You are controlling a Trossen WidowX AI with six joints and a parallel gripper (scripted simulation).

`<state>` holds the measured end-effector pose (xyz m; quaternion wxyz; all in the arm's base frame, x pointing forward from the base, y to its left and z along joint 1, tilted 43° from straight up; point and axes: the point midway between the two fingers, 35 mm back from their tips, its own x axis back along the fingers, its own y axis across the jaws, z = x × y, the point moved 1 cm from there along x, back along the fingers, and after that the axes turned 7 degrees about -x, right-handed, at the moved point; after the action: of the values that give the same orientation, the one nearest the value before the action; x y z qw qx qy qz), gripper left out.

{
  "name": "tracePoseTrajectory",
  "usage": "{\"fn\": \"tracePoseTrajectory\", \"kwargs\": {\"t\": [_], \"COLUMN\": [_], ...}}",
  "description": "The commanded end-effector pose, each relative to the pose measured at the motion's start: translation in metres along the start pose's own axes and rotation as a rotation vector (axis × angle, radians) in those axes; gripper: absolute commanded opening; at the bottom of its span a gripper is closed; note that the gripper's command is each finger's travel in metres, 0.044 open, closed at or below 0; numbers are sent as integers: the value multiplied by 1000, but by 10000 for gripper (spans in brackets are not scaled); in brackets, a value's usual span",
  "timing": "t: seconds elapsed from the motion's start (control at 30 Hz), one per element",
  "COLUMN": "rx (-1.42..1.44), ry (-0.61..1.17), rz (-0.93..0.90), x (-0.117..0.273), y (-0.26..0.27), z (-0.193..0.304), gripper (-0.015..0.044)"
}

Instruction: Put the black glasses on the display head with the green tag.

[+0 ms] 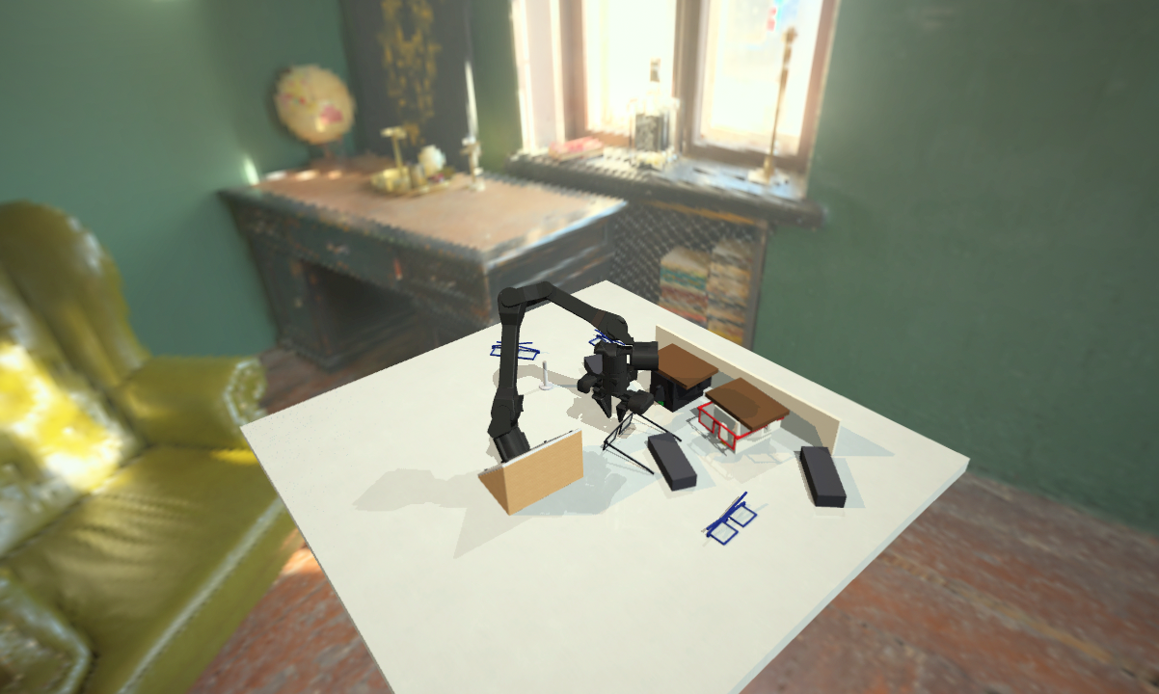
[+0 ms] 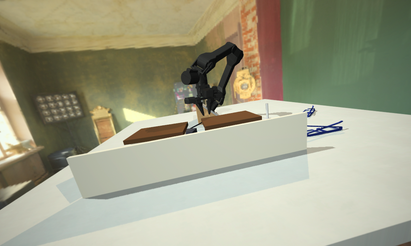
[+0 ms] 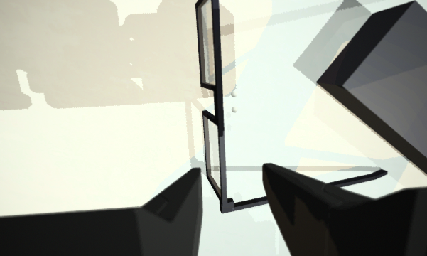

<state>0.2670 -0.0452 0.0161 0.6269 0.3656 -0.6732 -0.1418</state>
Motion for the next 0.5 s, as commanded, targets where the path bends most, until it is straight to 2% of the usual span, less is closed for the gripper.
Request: {"fn": "tracePoseTrajectory", "kwargs": {"t": [0.0, 0.47], "rx": [0, 0], "ry": [7, 6], "rz": [-3, -3], "x": [-4, -27], "y": [-1, -2], "z": [1, 0], "gripper": [140, 140]}}
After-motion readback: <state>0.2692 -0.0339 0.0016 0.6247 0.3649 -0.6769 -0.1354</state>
